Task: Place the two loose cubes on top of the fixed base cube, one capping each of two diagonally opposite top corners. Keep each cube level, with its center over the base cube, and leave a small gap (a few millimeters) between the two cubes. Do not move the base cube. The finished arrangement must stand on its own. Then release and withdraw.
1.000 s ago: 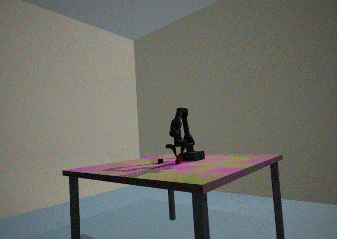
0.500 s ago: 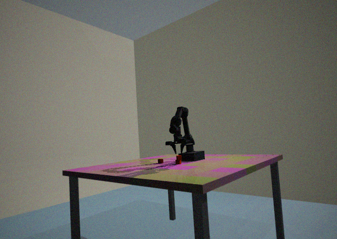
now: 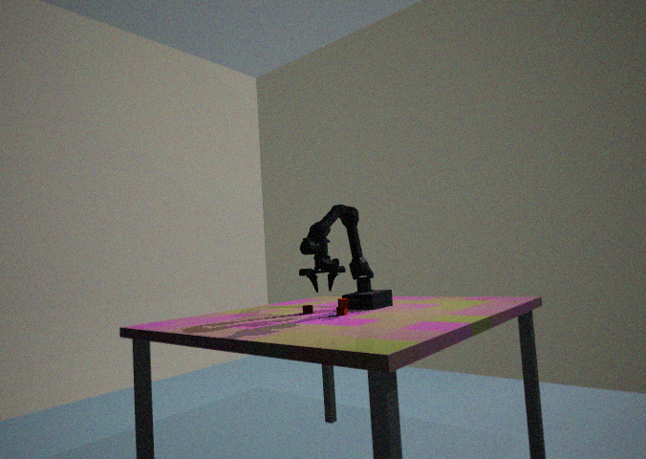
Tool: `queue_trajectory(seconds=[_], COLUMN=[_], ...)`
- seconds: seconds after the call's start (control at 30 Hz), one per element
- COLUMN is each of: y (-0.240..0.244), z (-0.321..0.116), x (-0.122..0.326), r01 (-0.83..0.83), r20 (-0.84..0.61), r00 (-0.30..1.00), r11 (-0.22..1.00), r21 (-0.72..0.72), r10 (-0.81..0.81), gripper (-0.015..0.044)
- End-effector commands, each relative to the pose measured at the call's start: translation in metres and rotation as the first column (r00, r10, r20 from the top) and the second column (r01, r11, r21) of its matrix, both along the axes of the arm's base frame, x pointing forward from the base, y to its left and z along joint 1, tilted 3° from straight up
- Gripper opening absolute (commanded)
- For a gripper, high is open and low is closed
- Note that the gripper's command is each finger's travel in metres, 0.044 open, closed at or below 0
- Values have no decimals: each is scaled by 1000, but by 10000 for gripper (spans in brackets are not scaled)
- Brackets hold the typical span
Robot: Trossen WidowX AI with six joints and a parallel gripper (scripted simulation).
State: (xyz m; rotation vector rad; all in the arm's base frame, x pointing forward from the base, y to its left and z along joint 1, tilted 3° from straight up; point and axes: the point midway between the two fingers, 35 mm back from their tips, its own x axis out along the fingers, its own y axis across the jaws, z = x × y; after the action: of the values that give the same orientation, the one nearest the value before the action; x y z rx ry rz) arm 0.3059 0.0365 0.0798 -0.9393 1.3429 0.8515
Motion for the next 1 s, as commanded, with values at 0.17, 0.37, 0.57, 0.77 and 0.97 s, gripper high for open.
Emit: queue_trajectory(seconds=[0.17, 0.37, 0.57, 0.77, 0.97], y=[-69, -114, -132, -134, -134], z=[18, 29, 32, -17, -32], x=[-7, -21, -29, -25, -25], r01=[-97, -161, -187, -187, -187], r20=[3, 0, -1, -1, -1], r00=[995, 987, 982, 982, 982], r11=[995, 987, 982, 982, 982], r21=[-7, -17, -22, -22, -22], r10=[97, 161, 187, 187, 187], gripper=[265, 265, 265, 265, 265])
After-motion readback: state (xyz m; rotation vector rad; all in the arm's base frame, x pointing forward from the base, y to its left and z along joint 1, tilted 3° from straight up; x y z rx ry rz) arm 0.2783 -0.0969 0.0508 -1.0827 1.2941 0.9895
